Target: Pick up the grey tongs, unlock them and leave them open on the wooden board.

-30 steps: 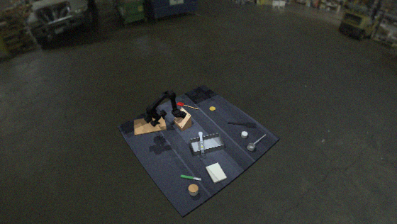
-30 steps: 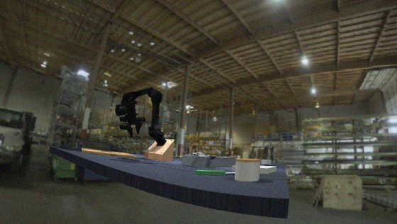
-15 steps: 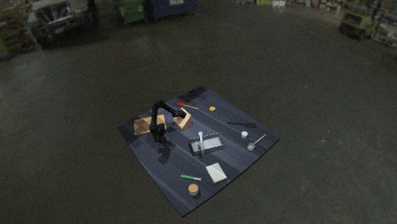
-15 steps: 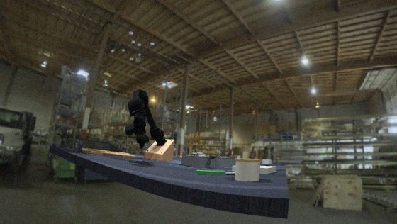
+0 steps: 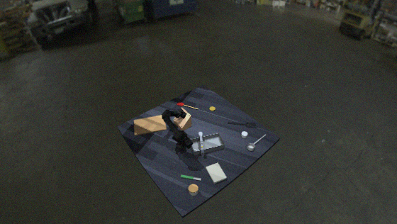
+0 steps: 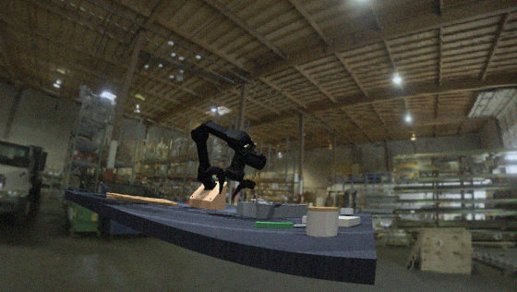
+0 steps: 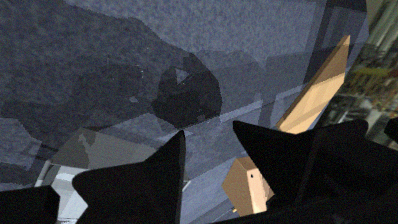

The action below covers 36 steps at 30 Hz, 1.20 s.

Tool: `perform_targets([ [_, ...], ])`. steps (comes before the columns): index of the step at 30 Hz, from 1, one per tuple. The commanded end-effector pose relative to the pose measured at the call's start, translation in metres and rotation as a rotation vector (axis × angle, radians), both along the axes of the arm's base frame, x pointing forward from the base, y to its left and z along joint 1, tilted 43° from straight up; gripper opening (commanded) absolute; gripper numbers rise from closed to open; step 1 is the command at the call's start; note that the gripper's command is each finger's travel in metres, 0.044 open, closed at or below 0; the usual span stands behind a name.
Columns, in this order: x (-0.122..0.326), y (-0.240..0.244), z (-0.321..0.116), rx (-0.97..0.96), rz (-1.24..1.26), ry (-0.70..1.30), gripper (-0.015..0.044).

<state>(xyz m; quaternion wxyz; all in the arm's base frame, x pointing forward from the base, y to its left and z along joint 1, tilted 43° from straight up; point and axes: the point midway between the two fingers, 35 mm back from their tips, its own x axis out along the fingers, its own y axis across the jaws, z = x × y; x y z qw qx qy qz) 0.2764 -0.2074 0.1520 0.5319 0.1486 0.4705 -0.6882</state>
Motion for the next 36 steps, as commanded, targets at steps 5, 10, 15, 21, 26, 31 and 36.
perform_targets([
  [5, 0.089, 0.074, -0.053, -0.107, 0.437, 0.296, 0.0260],
  [10, 0.102, 0.096, -0.067, -0.139, 0.515, 0.347, 0.0260],
  [15, 0.113, 0.110, -0.079, -0.169, 0.577, 0.397, 0.0260],
  [21, 0.124, 0.127, -0.097, -0.222, 0.664, 0.491, 0.0260],
  [26, 0.131, 0.140, -0.110, -0.265, 0.729, 0.558, 0.0260],
  [31, 0.129, 0.141, -0.111, -0.265, 0.727, 0.560, 0.0260],
  [36, 0.129, 0.139, -0.112, -0.264, 0.724, 0.561, 0.0260],
])
